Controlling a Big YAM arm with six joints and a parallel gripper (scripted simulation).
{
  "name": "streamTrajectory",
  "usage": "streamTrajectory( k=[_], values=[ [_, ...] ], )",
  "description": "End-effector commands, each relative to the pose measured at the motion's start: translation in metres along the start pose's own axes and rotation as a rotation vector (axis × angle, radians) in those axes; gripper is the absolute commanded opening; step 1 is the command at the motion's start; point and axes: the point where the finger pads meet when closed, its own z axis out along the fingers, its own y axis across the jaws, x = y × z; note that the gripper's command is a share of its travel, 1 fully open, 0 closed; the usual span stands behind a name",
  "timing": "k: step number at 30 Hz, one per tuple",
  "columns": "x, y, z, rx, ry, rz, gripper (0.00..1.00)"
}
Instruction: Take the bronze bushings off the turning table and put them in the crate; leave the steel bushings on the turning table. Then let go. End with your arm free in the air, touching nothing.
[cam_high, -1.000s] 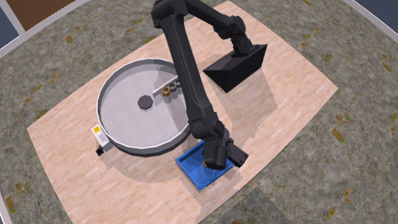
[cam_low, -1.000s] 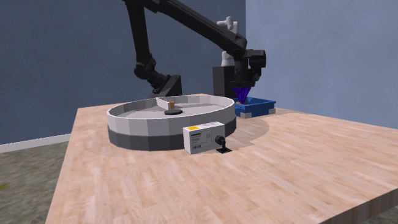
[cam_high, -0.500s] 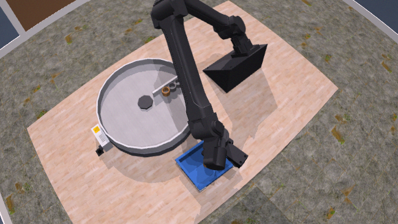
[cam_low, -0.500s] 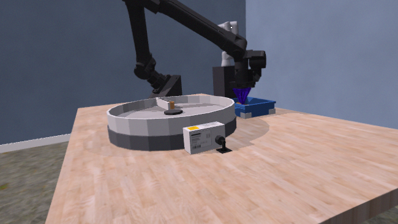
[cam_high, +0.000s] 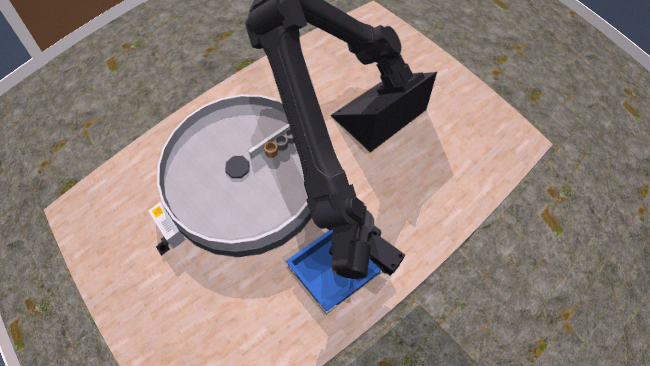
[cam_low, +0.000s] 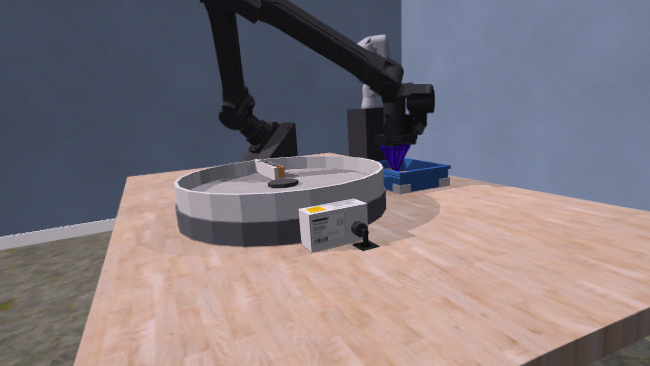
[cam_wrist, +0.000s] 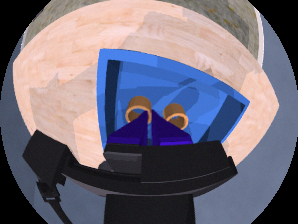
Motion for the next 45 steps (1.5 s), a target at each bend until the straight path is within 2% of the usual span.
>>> streamTrajectory(
  k=[1,45],
  values=[
    [0.0017,-0.0141,-0.0051,0.024,-0.016,0.013,0.00],
    [0.0031,-0.0099,-0.0033,0.019,-0.014,0.010,0.00]
  ],
)
